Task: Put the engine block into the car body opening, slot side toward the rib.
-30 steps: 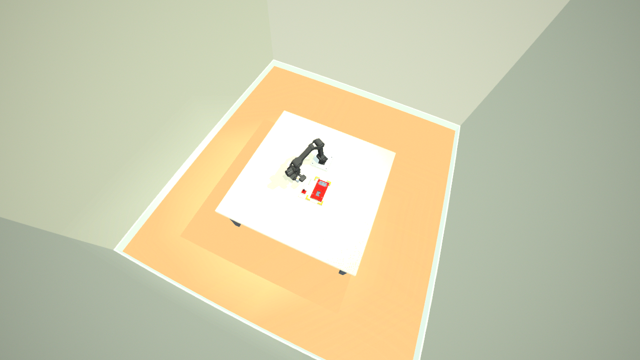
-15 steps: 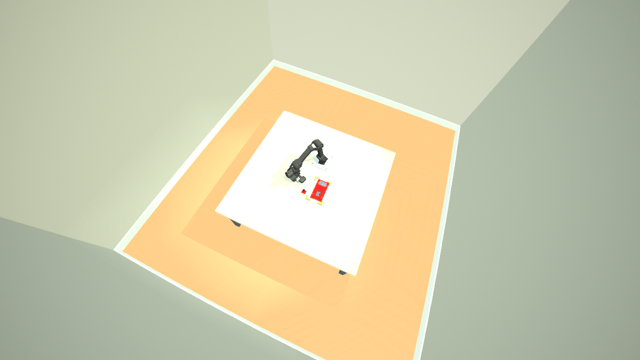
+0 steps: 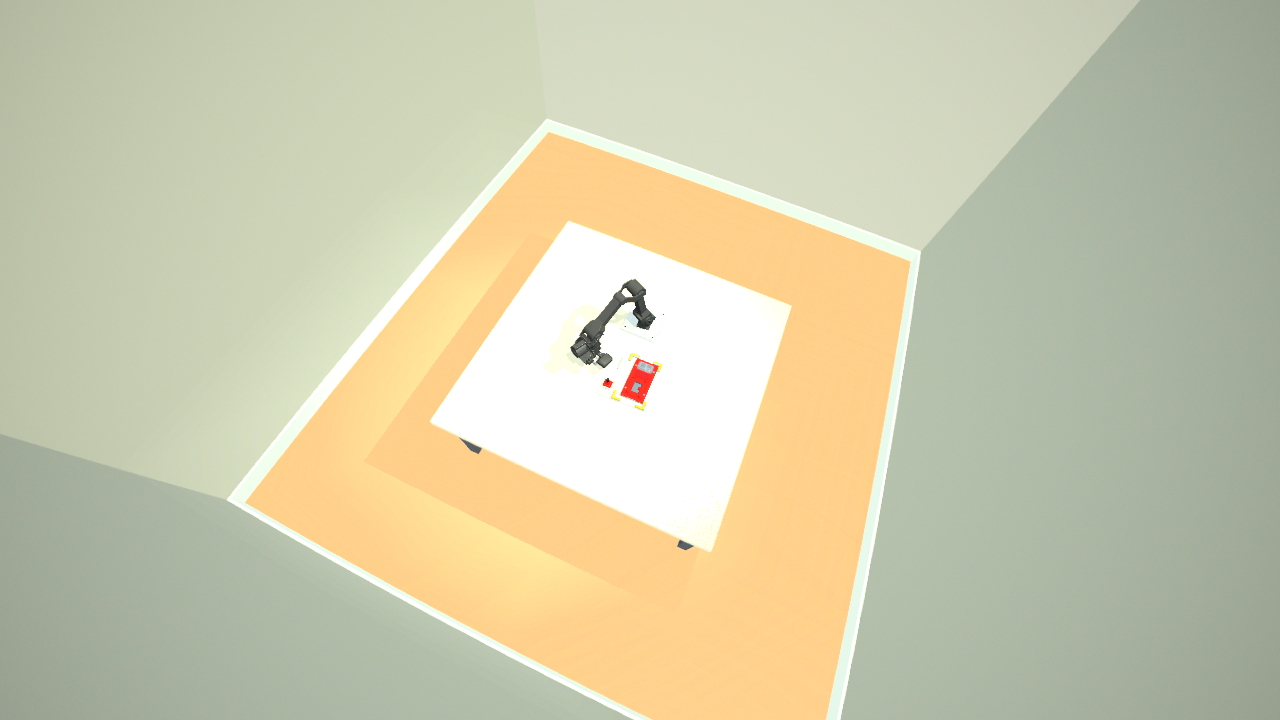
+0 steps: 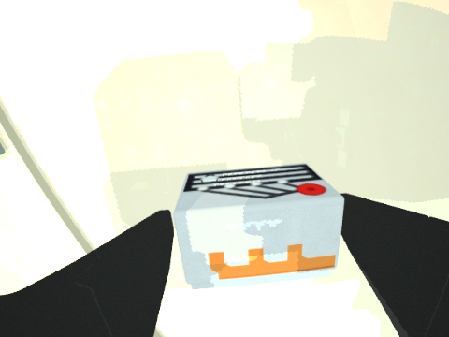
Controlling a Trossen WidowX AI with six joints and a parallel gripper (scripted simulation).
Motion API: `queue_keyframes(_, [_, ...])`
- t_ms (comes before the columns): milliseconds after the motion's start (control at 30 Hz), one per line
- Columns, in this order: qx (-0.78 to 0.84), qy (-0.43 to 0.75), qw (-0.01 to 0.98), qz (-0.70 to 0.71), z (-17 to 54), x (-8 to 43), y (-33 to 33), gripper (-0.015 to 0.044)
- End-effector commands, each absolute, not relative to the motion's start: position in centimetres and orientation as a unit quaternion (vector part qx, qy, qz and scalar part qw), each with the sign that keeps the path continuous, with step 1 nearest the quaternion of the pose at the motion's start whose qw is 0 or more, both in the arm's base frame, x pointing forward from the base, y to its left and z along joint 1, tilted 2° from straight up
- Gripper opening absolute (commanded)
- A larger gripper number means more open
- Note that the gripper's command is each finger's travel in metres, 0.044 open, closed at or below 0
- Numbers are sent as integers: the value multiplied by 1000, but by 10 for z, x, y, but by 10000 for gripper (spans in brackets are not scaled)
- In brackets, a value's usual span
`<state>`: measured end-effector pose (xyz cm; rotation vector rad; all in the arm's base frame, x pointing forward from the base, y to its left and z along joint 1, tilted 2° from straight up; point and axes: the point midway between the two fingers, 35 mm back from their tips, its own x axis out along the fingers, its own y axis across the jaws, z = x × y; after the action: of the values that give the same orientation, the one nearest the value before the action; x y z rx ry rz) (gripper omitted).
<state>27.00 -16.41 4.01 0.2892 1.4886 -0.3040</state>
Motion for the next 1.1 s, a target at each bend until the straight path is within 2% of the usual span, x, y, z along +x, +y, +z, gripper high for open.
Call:
queue_keyframes(0, [133, 672, 715, -137, 39, 270, -163, 204])
queue_keyframes(200, [133, 672, 715, -137, 39, 270, -163, 164])
queue_keyframes(400, [133, 672, 715, -137, 49, 271, -164, 6])
queue_keyframes(1067, [133, 672, 715, -137, 111, 272, -166, 0])
